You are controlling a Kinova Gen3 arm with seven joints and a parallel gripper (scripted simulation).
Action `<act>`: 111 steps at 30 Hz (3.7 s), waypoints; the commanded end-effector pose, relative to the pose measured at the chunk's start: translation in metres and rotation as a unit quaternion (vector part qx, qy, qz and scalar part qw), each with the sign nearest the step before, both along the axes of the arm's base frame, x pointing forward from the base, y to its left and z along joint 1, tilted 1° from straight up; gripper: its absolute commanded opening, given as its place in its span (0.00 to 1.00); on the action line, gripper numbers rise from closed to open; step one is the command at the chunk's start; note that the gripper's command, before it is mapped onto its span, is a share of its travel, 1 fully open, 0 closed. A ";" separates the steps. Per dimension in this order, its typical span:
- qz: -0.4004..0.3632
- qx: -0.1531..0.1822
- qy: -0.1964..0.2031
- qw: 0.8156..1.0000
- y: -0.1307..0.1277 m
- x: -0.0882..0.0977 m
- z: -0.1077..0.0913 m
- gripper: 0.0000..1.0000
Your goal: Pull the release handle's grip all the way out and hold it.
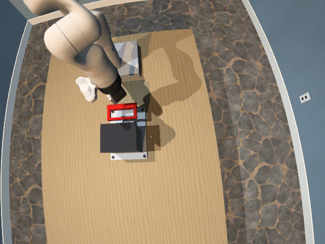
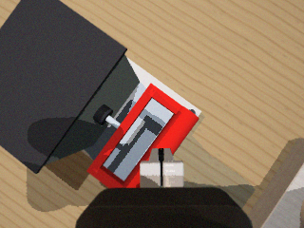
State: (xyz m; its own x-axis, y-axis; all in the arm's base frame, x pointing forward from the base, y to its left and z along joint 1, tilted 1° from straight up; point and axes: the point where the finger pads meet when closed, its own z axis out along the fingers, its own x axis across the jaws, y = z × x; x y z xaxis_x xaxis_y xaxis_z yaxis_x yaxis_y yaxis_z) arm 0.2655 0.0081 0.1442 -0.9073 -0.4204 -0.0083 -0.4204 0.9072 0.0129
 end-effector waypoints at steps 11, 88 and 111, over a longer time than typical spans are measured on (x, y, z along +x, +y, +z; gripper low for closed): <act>-0.162 -0.004 -0.001 0.987 0.004 0.002 0.004 0.00; -0.319 -0.002 -0.004 0.948 0.010 0.002 0.008 0.98; -0.319 -0.002 -0.003 0.948 0.010 0.002 -0.001 0.98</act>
